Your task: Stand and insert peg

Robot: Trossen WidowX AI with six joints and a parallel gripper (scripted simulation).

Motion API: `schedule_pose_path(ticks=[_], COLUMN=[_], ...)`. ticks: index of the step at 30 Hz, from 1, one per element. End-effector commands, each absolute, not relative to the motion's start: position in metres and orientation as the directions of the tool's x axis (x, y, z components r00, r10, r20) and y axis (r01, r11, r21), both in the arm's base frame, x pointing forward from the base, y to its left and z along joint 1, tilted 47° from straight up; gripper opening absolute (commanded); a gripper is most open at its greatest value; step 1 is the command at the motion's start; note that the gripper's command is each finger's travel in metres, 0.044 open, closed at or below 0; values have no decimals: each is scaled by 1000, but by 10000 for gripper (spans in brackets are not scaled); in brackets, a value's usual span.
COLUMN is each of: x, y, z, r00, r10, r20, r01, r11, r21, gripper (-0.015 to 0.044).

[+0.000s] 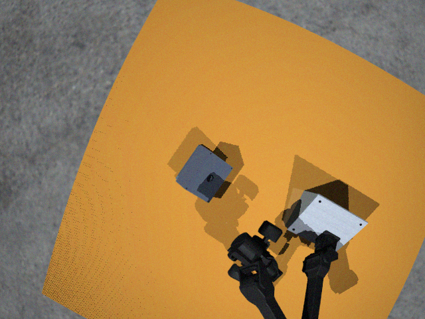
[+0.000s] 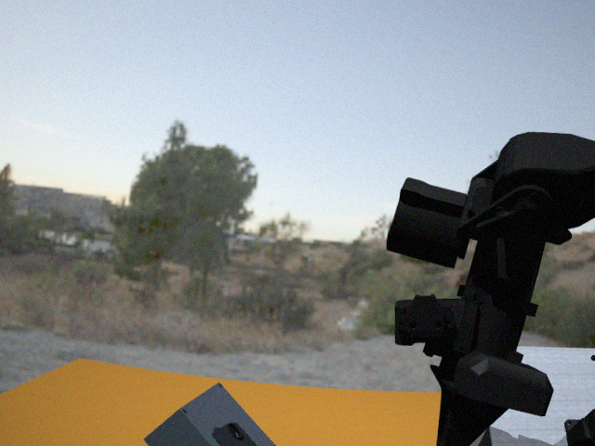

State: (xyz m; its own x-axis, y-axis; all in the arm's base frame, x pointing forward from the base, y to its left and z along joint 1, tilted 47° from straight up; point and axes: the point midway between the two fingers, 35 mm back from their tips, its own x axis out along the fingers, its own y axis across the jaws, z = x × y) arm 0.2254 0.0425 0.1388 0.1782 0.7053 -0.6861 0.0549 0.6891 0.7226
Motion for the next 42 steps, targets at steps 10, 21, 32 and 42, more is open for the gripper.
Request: schedule_pose_path(ticks=[10, 21, 32, 42], x=[245, 261, 275, 287], y=[28, 15, 1, -12], z=[127, 120, 114, 110], r00=[257, 327, 395, 454], r10=[692, 672, 649, 625], r20=[-675, -664, -650, -635], r01=[29, 2, -24, -47], r11=[692, 702, 715, 728], r21=[721, 712, 699, 684], gripper=[0, 0, 0, 0])
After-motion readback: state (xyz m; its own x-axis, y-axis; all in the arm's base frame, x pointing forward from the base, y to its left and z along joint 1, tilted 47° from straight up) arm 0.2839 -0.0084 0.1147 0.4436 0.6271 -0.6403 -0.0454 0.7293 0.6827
